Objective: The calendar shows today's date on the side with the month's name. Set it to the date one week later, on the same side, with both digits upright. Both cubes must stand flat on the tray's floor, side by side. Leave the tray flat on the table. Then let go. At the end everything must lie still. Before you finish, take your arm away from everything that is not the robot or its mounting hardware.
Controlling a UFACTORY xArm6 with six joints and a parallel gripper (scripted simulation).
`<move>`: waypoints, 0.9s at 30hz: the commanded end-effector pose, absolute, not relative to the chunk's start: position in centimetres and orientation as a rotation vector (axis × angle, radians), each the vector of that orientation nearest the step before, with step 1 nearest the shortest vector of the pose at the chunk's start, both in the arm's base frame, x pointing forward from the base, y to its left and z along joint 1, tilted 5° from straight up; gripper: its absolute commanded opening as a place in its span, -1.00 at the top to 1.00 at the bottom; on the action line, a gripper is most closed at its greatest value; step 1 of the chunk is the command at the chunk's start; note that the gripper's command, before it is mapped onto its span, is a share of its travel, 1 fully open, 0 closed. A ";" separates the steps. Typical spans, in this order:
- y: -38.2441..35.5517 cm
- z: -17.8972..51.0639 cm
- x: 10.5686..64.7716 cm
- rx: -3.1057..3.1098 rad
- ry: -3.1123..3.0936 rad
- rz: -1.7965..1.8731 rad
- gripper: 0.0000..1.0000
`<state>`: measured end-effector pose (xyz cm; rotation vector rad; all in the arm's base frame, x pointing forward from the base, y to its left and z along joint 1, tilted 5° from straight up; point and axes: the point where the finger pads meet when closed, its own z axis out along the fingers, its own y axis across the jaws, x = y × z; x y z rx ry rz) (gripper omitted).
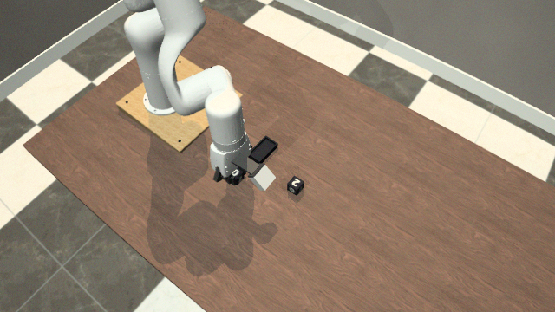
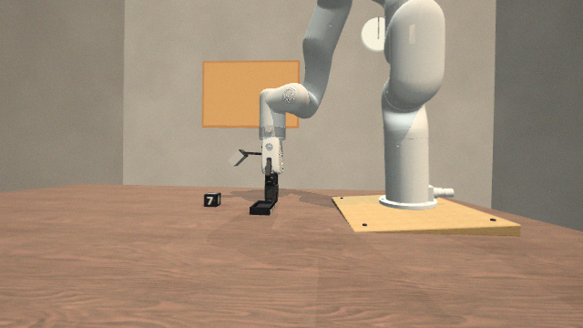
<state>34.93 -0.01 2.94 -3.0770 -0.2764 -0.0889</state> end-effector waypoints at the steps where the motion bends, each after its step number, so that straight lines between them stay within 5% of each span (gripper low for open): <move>1: 0.0 3.2 35.0 -3.077 -0.276 -0.094 0.43; 27: -0.6 13.0 34.5 -3.077 -0.276 -0.094 0.43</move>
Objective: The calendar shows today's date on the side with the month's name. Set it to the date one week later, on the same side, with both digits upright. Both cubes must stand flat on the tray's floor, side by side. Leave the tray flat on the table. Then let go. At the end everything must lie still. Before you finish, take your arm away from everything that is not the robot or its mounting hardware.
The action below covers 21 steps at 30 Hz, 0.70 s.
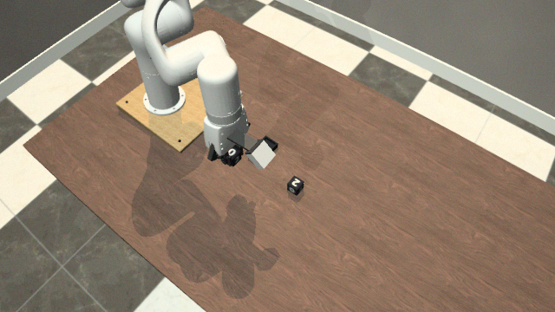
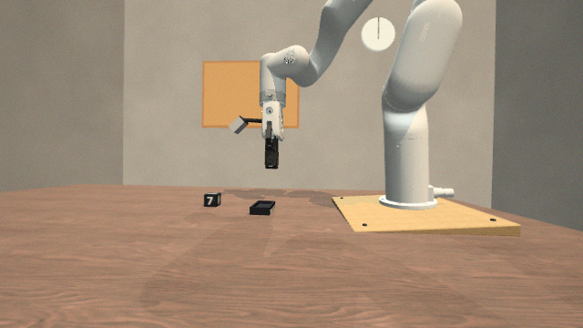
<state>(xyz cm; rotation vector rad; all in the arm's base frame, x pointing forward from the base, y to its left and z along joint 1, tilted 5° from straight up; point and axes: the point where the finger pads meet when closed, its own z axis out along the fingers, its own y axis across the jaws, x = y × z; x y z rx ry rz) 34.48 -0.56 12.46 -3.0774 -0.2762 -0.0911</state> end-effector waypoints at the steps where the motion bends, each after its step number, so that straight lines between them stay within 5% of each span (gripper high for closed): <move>1: -0.6 13.0 34.5 -3.077 -0.276 -0.094 0.43; 21: 8.4 14.5 32.7 -3.077 -0.274 -0.095 0.43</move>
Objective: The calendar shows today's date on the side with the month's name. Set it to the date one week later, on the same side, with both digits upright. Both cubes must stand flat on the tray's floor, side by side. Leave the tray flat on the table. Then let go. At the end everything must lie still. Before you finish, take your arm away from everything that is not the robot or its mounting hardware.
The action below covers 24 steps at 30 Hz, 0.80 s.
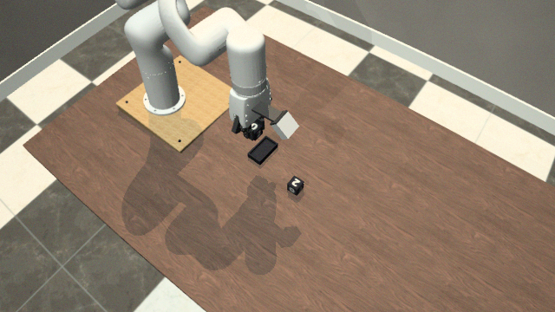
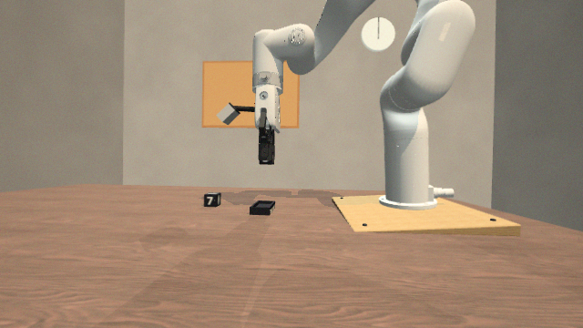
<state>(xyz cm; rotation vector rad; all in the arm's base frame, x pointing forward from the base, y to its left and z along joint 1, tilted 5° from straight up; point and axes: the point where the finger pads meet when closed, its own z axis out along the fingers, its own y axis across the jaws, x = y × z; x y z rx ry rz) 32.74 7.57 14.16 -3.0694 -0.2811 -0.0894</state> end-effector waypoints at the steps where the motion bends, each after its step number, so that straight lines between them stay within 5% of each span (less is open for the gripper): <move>1: 8.4 14.5 32.7 -3.077 -0.274 -0.095 0.43; 24: 8.6 11.5 32.9 -3.077 -0.273 -0.094 0.43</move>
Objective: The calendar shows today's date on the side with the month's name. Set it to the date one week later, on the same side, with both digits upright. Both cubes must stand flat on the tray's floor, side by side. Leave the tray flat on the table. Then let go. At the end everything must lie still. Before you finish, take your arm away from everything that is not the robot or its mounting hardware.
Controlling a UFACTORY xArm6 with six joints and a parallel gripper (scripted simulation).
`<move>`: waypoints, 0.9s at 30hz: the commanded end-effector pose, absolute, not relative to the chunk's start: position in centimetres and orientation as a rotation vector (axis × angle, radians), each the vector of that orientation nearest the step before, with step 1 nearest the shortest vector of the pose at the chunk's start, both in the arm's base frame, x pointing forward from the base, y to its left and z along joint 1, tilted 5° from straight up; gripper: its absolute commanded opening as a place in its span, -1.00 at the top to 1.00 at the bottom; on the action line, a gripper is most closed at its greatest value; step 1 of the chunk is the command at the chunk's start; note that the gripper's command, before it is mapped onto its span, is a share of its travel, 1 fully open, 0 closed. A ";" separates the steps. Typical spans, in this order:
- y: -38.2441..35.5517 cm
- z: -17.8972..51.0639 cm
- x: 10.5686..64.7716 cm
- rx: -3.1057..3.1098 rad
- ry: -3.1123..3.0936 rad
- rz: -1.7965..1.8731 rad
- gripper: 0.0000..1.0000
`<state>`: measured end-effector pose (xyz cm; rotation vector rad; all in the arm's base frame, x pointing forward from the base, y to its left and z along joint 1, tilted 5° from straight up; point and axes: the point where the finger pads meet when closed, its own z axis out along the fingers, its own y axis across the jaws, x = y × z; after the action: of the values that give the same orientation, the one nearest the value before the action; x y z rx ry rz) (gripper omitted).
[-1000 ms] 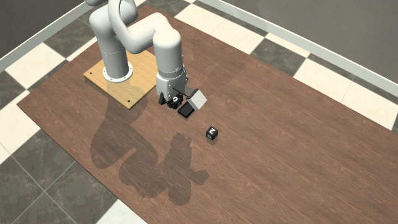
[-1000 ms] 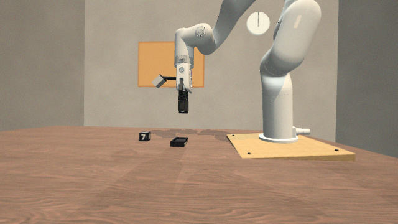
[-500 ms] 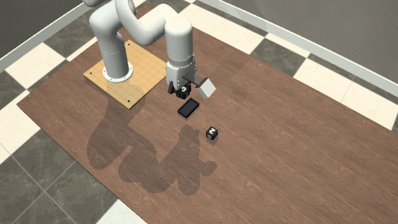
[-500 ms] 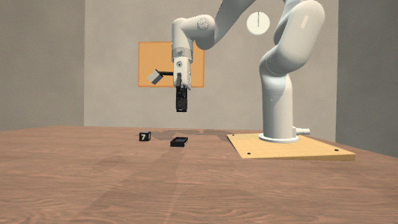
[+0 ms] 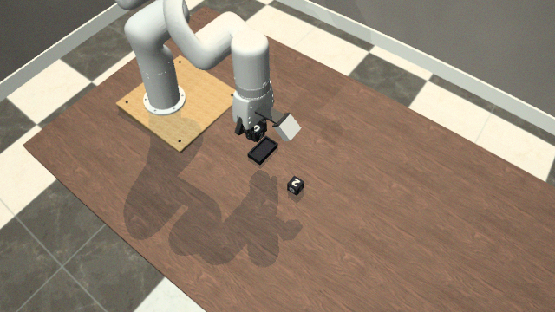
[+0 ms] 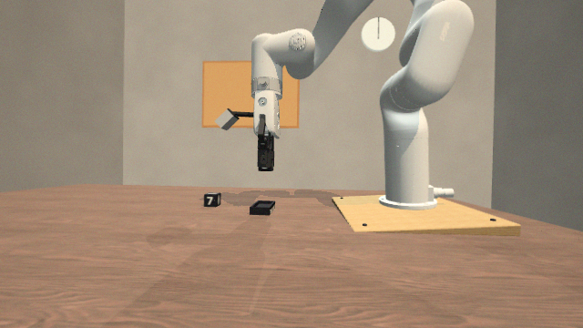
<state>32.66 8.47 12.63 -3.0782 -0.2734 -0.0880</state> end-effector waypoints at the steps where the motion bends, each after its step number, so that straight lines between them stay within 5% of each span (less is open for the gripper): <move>1: 8.6 11.5 32.9 -3.077 -0.273 -0.094 0.43; 27: 8.9 8.1 33.2 -3.077 -0.273 -0.094 0.43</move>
<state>33.06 8.84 7.99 -3.0781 -0.2735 -0.0889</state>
